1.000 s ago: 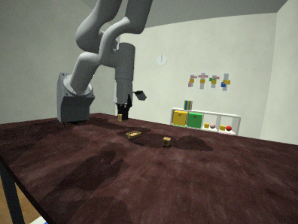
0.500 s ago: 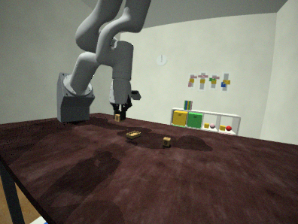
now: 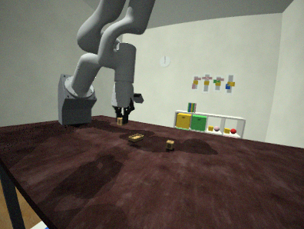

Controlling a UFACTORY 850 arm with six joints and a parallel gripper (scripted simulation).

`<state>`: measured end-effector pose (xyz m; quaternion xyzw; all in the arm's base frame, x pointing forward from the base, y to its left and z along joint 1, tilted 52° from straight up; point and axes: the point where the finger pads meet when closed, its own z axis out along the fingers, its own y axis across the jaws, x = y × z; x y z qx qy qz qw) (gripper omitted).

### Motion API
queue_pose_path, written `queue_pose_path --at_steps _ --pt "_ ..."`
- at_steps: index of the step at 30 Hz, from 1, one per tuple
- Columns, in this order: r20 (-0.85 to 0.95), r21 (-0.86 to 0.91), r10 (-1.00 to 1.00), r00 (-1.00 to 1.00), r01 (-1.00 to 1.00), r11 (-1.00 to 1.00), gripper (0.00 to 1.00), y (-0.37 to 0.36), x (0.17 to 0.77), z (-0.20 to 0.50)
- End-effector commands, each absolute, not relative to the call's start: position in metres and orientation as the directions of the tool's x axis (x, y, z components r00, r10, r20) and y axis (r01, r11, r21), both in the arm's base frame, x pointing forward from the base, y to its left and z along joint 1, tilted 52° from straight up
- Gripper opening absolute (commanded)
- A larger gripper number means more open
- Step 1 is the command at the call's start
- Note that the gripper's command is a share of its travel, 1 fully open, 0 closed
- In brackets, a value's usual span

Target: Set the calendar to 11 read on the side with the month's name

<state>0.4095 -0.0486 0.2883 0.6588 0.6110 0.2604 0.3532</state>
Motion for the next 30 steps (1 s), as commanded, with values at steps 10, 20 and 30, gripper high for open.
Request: queue_pose_path --at_steps 10,20,30 --pt "-0.088 0.784 0.989 0.117 0.621 -0.004 0.29 -0.055 0.441 0.264" --pt "-0.088 0.784 0.989 0.117 0.621 -0.004 0.29 -0.061 0.474 0.237" --pt "-0.088 0.784 0.989 0.117 0.621 -0.004 0.29 -0.063 0.481 0.232"
